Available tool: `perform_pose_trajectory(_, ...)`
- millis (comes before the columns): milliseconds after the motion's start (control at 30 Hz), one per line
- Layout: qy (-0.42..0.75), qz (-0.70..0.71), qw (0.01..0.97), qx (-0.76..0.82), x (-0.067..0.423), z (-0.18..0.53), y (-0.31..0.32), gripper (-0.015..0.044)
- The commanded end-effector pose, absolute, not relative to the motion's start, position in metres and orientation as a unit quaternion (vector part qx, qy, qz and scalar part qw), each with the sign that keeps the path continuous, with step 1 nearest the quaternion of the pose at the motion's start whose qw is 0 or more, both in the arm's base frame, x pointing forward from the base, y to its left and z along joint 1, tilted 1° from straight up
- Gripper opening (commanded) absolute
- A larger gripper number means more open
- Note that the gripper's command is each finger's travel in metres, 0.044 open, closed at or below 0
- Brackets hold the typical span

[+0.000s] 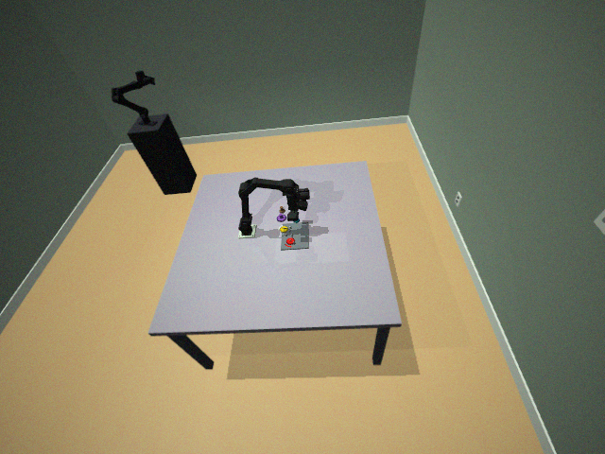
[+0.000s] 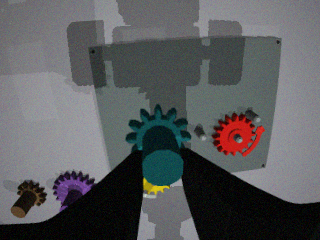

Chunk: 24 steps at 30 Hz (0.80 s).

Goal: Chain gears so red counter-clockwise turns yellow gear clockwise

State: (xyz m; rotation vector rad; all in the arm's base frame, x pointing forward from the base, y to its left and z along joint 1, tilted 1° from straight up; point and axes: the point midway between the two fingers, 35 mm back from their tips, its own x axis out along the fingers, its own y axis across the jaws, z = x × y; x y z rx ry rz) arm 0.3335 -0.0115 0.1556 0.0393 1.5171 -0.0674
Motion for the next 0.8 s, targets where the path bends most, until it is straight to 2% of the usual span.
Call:
perform_pose_trajectory(0, 0.688, -0.027, 0.725, 0.018, 0.330, 0.152, -0.016, 0.0000)
perform_pose_trajectory(767, 0.691, -0.028, 0.722, 0.016, 0.306, 0.128, -0.053, 0.0000)
